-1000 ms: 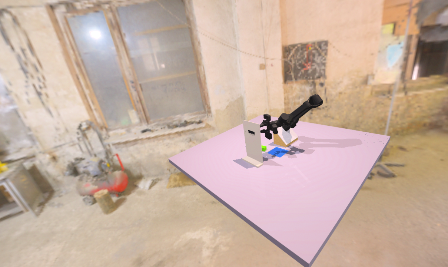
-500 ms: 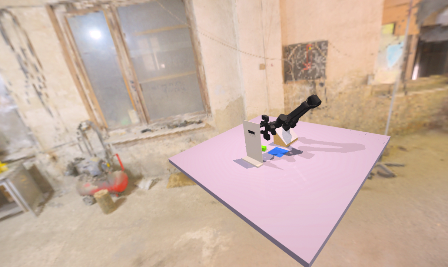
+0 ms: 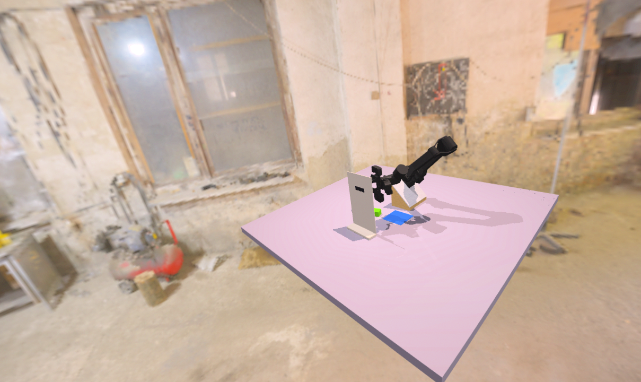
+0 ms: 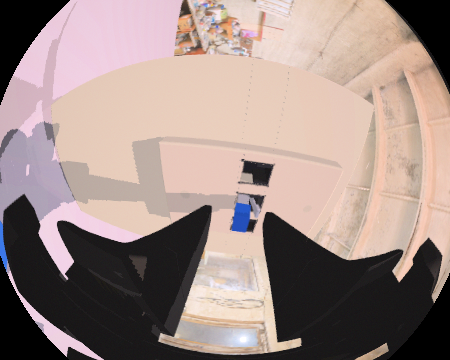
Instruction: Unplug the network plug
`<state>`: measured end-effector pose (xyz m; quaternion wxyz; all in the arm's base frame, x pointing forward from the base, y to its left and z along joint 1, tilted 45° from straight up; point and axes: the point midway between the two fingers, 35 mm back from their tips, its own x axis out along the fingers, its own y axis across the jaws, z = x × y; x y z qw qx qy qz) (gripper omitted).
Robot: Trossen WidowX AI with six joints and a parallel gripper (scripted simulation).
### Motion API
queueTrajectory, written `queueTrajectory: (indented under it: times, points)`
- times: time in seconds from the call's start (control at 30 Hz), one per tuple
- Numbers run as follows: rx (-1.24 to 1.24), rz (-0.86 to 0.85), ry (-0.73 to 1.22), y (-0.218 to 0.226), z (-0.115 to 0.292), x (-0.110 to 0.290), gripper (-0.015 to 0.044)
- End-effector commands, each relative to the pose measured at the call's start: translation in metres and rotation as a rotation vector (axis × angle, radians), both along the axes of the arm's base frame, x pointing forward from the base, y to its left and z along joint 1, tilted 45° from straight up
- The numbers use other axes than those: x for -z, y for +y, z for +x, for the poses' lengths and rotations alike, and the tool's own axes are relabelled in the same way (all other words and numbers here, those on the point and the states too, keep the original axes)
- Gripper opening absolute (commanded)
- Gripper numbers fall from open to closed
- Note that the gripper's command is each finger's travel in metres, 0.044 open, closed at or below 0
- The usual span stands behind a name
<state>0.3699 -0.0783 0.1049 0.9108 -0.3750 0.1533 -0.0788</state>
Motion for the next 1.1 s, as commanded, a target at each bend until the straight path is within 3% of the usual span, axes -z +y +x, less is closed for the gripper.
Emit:
queueTrajectory:
  times: [0.0, 0.77, 1.07]
  points:
    - [0.005, 0.001, -0.010, -0.0010, 0.0048, -0.0025, 0.0156]
    - [0.005, 0.001, -0.010, -0.0010, 0.0048, -0.0025, 0.0003]
    - [0.005, 0.001, -0.010, -0.0013, 0.0010, -0.0024, 0.0000]
